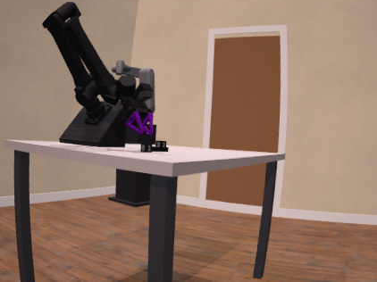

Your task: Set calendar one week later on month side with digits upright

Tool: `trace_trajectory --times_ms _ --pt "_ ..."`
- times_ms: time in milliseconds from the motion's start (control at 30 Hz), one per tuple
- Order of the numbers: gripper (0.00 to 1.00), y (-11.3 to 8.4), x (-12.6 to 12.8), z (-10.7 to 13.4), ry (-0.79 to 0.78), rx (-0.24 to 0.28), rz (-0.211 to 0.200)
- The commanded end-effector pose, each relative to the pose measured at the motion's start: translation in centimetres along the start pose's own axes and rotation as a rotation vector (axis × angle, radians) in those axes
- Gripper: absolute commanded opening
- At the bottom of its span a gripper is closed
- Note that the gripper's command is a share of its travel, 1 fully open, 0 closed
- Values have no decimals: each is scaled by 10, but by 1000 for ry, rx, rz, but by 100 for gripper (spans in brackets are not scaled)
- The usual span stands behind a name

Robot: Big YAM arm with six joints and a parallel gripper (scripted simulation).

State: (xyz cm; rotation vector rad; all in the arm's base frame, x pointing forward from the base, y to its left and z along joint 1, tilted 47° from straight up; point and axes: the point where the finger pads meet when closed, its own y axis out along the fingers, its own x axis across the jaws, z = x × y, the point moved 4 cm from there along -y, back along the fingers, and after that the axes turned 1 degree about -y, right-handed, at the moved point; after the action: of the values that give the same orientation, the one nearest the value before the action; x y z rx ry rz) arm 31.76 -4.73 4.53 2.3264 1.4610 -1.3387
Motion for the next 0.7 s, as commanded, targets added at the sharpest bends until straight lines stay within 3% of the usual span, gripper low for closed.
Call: trace_trajectory --times_ms 0,667 --pt "44 5 -2 7 -13 -2 11" --pt "44 29 -3 26 -9 -8 16"
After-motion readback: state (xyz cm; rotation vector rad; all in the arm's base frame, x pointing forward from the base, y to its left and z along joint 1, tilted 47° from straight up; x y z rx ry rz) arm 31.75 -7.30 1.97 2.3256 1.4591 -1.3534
